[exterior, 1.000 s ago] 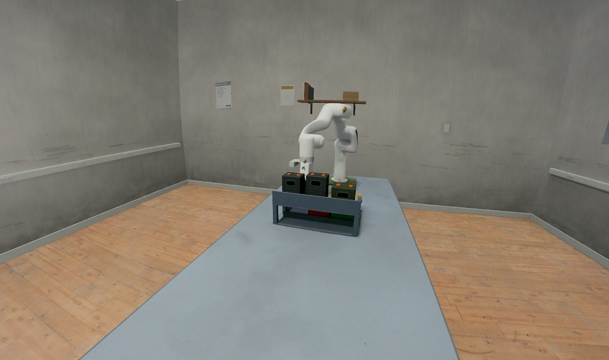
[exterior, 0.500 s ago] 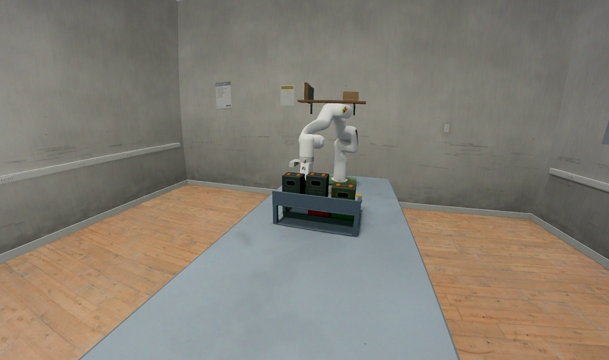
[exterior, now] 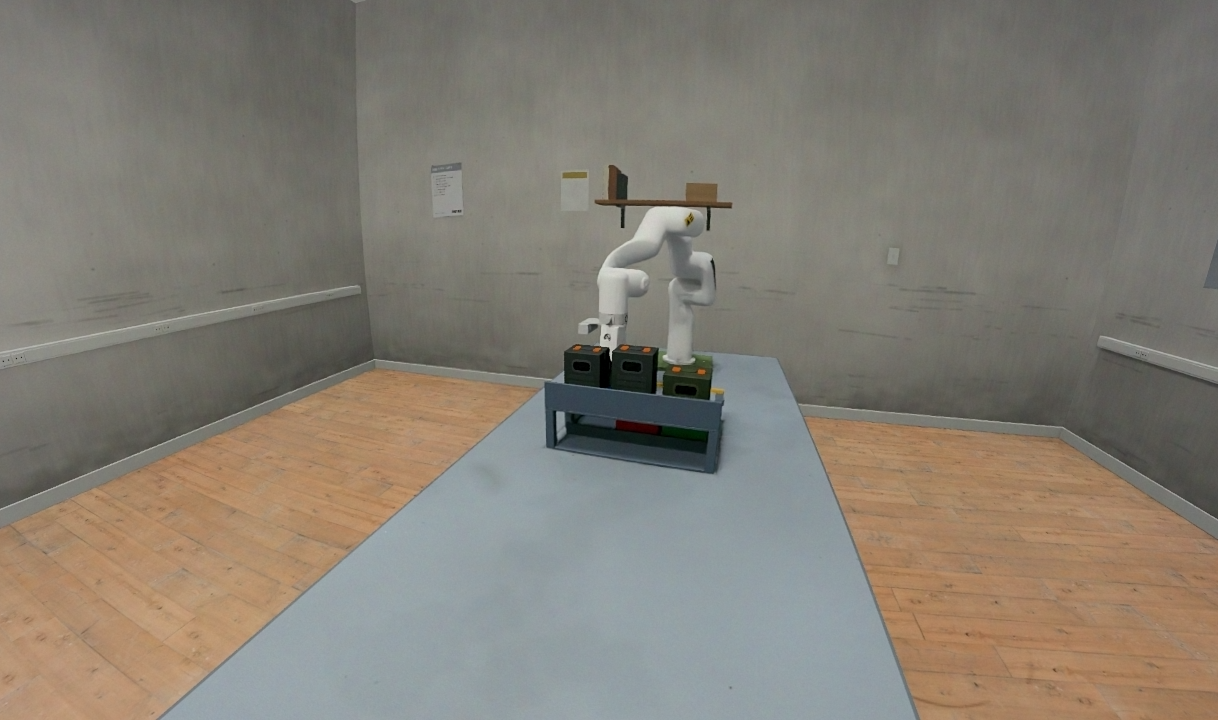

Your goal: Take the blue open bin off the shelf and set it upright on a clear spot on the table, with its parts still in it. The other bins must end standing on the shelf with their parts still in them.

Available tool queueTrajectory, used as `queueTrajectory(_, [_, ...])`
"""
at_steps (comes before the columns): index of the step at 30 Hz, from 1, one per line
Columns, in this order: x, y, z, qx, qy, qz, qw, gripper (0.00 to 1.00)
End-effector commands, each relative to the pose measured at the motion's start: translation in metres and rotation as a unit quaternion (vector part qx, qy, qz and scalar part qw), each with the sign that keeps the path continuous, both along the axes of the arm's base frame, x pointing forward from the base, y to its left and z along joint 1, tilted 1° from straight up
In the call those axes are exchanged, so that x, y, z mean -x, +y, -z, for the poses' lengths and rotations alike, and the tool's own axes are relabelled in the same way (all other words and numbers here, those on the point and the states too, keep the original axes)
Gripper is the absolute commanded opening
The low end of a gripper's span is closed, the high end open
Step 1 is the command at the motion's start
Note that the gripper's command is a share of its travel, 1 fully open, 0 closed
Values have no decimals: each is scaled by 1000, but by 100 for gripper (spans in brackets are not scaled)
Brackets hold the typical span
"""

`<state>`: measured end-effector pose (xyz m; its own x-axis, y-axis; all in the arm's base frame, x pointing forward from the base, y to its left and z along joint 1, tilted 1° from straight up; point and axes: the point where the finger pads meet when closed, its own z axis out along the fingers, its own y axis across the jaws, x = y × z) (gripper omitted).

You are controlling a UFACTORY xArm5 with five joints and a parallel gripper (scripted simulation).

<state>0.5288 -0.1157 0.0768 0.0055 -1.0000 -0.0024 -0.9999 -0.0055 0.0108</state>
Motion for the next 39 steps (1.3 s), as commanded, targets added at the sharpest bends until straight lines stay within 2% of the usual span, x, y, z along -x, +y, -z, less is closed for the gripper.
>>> queueTrajectory(1, [-2,0,-2,1,-2,0,1000,4])
queueTrajectory(39, [-2,0,-2,1,-2,0,1000,0])
